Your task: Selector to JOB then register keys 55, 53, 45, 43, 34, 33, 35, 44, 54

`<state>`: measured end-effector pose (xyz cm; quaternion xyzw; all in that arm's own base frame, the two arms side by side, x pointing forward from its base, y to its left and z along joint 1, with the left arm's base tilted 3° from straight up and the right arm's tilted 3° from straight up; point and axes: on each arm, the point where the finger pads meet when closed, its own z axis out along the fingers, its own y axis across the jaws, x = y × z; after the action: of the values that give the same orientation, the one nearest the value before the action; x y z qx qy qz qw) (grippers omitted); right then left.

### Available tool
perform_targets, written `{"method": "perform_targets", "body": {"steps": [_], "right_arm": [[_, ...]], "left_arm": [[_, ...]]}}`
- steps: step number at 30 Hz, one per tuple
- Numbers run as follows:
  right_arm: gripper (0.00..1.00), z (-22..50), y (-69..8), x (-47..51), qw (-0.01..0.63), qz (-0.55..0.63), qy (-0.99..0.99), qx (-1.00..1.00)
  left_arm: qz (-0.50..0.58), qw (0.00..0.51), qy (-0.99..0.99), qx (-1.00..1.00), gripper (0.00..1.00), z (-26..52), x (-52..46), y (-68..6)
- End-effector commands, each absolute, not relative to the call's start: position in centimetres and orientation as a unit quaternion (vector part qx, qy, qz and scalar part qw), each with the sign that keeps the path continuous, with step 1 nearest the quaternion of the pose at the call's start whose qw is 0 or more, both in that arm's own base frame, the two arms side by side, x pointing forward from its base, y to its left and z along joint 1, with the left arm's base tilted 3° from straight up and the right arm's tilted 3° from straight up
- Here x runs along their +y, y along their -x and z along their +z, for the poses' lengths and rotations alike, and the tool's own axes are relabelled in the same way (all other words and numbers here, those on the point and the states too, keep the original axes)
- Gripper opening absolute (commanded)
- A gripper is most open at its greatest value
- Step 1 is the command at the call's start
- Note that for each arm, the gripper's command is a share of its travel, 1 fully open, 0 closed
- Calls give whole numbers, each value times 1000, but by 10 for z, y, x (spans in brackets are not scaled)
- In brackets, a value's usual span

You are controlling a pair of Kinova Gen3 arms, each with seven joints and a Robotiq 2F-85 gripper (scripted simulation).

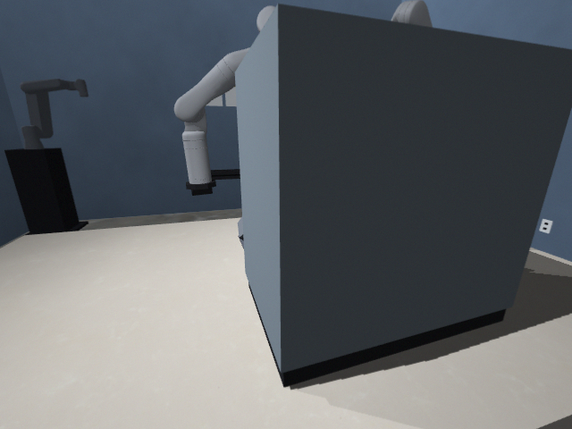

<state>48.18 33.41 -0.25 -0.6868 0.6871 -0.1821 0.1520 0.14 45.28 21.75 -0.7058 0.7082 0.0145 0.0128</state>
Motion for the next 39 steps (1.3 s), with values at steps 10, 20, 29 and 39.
{"method": "perform_targets", "body": {"steps": [10, 20, 29, 39], "right_arm": [[99, -2, -483, 335, 153, -182, 687, 687], [99, -2, -483, 335, 153, -182, 687, 687], [99, -2, -483, 335, 153, -182, 687, 687], [99, 1, -481, 335, 153, -182, 687, 687]], "left_arm": [[15, 14, 706, 708, 1000, 218, 453, -1], [15, 14, 706, 708, 1000, 218, 453, -1], [15, 14, 706, 708, 1000, 218, 453, -1], [15, 14, 706, 708, 1000, 218, 453, -1]]}}
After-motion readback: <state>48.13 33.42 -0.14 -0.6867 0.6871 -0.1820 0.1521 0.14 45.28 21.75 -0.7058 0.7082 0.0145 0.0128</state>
